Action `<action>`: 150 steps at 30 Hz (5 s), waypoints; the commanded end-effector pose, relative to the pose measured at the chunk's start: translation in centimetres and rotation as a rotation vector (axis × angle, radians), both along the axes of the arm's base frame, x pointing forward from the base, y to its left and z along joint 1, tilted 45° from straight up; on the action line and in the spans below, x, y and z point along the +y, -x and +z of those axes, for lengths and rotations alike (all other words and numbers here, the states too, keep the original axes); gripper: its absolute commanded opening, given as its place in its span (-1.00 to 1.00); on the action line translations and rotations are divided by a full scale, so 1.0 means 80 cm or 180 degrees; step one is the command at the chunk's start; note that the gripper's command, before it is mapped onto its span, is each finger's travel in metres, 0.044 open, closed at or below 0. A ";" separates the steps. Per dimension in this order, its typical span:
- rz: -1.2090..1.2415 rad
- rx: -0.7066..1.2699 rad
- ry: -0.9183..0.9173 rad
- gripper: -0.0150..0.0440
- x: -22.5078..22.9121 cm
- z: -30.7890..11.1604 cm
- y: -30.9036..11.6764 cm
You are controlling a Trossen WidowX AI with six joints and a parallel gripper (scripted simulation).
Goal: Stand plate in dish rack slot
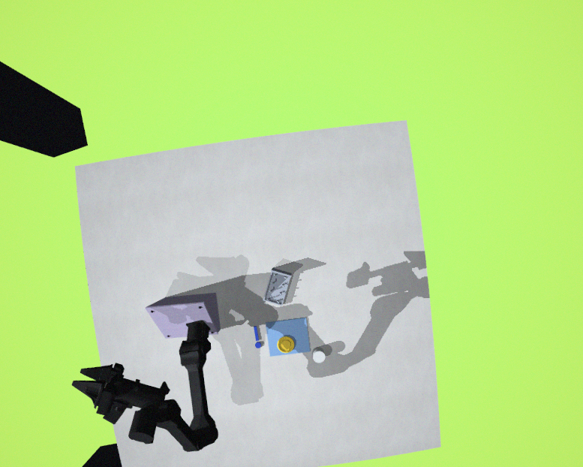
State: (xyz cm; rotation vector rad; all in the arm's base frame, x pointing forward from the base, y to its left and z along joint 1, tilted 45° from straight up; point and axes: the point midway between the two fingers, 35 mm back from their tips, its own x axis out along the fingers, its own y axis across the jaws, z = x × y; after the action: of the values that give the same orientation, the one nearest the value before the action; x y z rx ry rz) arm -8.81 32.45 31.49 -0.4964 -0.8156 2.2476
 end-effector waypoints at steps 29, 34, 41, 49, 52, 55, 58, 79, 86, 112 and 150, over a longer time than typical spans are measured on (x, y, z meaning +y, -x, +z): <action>-0.2507 0.0530 0.1405 0.86 0.036 -0.100 -0.236; -0.2983 0.0663 0.1643 0.86 0.024 -0.119 -0.280; -0.3651 0.0859 0.1962 0.86 -0.002 -0.145 -0.338; -0.4419 0.1095 0.2309 0.86 -0.045 -0.174 -0.399; -0.4709 0.1186 0.2434 0.86 -0.065 -0.184 -0.419; -0.4999 0.1277 0.2558 0.86 -0.086 -0.194 -0.438; -0.5288 0.1369 0.2680 0.86 -0.109 -0.204 -0.455; -0.7315 0.1981 0.3507 0.86 -0.296 -0.257 -0.523; -0.7987 0.2154 0.3791 0.86 -0.364 -0.269 -0.524; -1.0259 0.2384 0.5043 0.86 -0.587 -0.280 -0.449; -1.0263 0.2375 0.5044 0.86 -0.631 -0.325 -0.437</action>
State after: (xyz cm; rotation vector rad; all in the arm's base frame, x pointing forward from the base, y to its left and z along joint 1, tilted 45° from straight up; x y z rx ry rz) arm 26.50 -17.70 6.04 1.0789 -3.8750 2.0282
